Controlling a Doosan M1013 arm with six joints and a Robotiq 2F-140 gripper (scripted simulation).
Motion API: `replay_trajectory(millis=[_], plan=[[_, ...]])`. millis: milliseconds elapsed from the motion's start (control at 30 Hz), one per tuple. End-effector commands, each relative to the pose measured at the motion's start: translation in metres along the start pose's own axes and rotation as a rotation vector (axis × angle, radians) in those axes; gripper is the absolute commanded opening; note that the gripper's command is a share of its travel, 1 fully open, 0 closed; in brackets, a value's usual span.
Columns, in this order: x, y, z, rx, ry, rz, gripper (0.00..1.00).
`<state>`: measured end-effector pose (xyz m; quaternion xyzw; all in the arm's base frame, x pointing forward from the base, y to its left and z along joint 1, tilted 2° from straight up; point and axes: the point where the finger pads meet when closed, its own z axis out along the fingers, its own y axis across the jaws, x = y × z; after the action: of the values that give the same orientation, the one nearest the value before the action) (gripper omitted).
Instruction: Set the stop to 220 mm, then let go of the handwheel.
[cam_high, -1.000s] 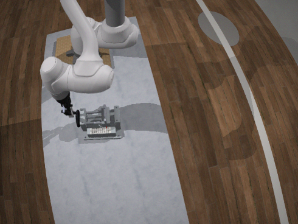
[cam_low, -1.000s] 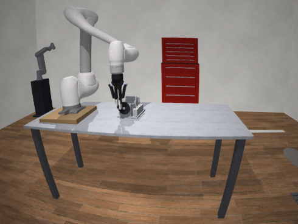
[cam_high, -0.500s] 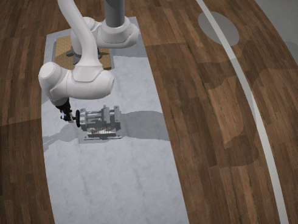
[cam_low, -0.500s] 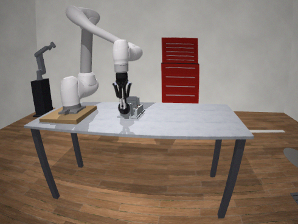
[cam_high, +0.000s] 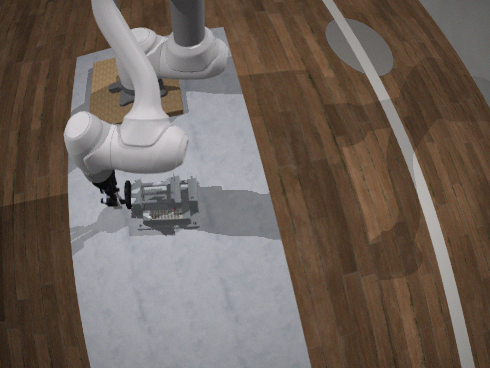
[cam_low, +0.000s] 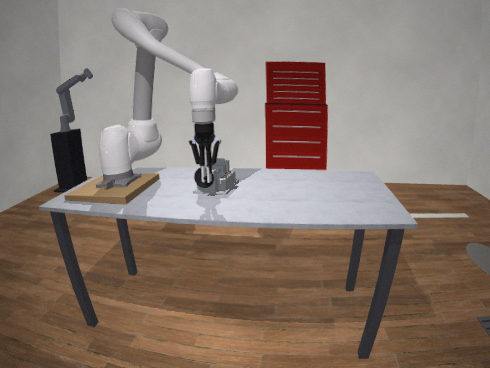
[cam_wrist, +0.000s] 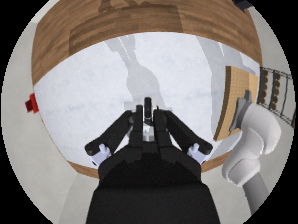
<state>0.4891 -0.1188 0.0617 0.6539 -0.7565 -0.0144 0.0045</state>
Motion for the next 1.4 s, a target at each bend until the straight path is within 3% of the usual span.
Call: replay_trajectory(millis=[0, 567, 1367], plan=[[0.000, -0.002, 0.008, -0.001, 0.000, 0.000, 0.04], [0.000, 0.014, 0.040, -0.001, 0.000, 0.000, 0.04], [0.000, 0.046, 0.037, -0.001, 0.000, 0.000, 0.04]])
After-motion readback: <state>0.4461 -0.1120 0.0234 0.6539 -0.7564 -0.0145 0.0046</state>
